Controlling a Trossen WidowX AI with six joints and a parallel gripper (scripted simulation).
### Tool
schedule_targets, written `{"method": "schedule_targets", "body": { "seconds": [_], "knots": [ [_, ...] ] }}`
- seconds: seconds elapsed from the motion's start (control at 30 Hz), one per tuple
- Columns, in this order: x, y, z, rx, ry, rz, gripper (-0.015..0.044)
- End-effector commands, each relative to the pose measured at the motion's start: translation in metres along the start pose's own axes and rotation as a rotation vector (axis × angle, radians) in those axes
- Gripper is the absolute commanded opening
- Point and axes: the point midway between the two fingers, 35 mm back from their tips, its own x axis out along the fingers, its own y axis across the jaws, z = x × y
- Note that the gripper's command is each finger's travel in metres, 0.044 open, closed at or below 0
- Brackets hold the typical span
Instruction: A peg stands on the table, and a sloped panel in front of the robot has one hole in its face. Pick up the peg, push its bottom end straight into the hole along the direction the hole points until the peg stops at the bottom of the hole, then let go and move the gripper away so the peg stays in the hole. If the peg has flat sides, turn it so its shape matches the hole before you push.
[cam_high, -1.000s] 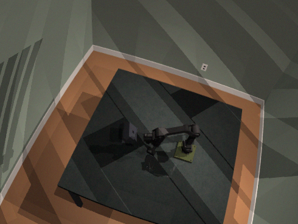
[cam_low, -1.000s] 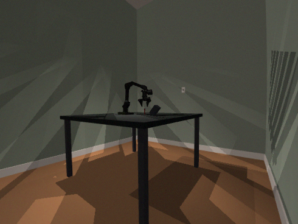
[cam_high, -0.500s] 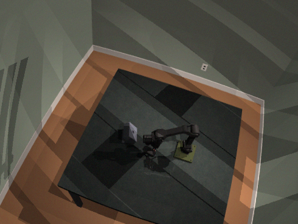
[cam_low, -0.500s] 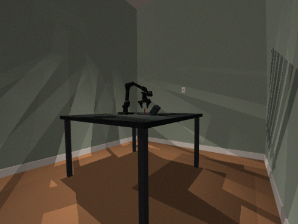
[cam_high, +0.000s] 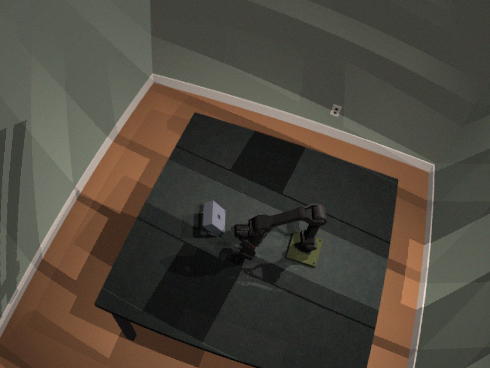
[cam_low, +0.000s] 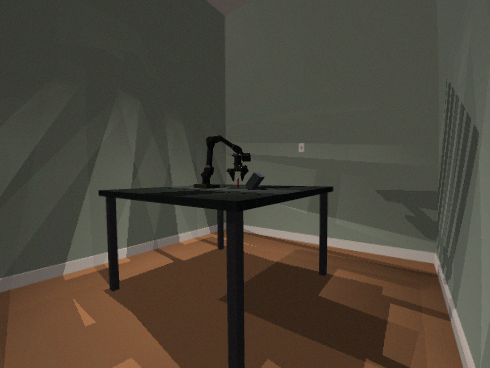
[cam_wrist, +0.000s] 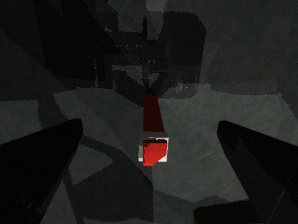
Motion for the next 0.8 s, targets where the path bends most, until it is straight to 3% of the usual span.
{"method": "schedule_targets", "body": {
  "seconds": [0.0,0.23,0.77],
  "knots": [
    [0.0075,0.0,-0.0009,0.005,0.004,0.002,0.044],
    [0.0162,-0.0004,-0.0018,0.005,0.004,0.002,0.044],
    [0.0123,-0.0007,-0.0012,0.0,0.001,-0.001,0.002]
  ]
}}
